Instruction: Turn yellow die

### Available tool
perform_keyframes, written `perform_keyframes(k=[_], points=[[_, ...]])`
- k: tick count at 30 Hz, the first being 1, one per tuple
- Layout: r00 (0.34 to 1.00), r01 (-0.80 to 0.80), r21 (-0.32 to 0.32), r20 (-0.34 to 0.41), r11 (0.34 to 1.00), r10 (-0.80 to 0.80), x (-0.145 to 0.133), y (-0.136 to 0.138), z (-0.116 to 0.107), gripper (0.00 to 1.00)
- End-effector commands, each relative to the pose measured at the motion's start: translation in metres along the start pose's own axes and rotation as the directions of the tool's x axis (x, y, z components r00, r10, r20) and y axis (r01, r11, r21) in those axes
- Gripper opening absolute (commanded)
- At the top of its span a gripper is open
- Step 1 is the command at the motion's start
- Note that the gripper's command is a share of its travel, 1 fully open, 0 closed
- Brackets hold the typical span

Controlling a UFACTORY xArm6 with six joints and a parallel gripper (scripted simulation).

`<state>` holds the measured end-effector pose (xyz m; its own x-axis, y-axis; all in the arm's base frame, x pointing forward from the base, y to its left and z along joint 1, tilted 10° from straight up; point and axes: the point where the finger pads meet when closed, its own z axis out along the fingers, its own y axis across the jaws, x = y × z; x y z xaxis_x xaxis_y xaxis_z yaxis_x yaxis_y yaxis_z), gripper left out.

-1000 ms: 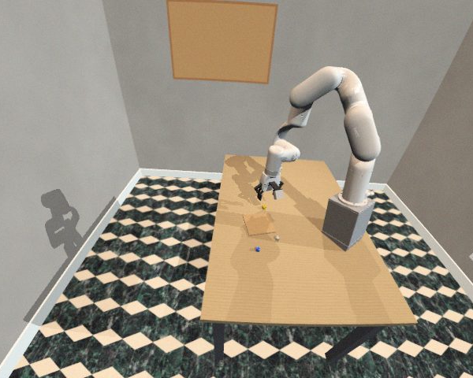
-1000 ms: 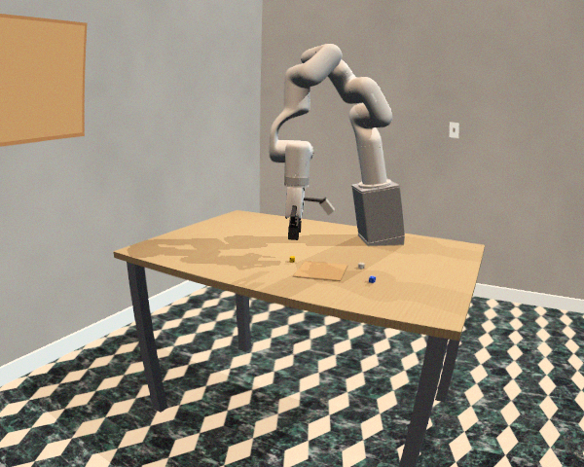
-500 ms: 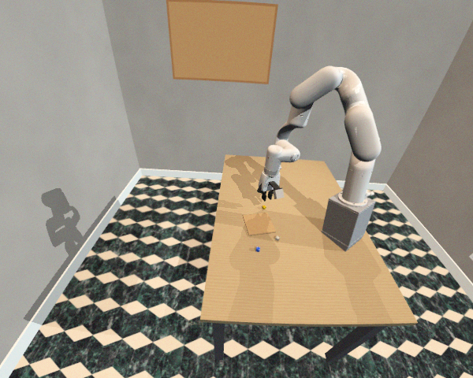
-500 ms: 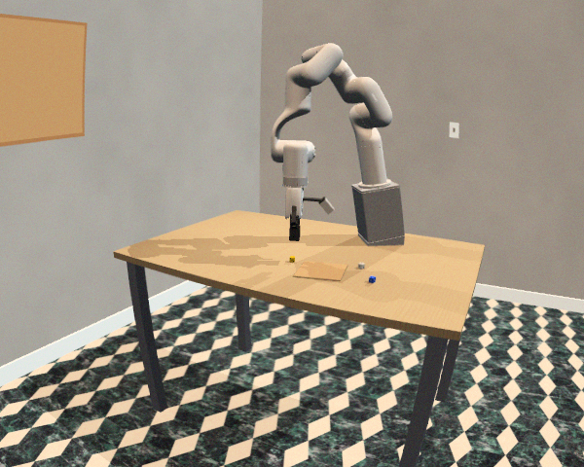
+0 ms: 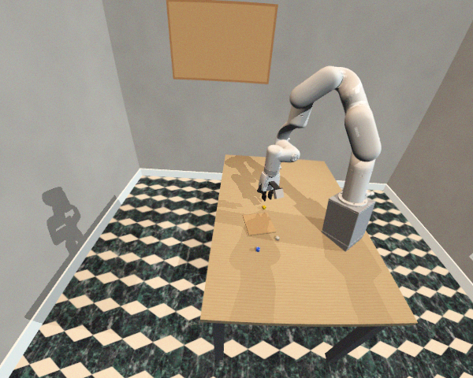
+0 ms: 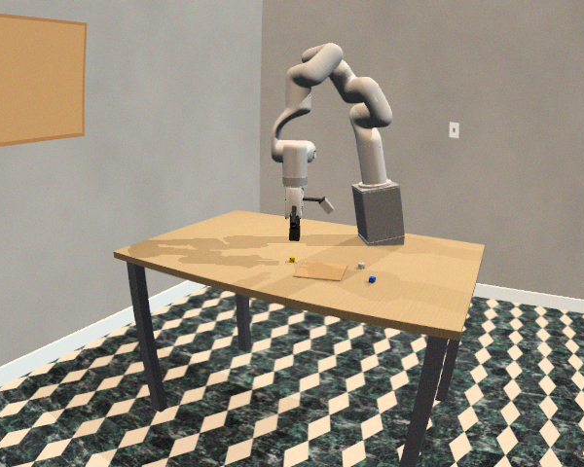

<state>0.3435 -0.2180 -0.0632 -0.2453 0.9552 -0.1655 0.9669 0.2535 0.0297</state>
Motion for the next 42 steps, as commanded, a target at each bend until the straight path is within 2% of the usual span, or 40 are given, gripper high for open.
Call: perform_keyframes(k=[1, 24, 42], points=[[1.000, 0.000, -0.002, 0.002, 1.000, 0.000, -0.001, 0.001, -0.001, 0.31], [1.000, 0.000, -0.002, 0.003, 1.000, 0.000, -0.001, 0.001, 0.004, 0.31], [1.000, 0.000, -0.002, 0.003, 1.000, 0.000, -0.001, 0.001, 0.027, 0.31]])
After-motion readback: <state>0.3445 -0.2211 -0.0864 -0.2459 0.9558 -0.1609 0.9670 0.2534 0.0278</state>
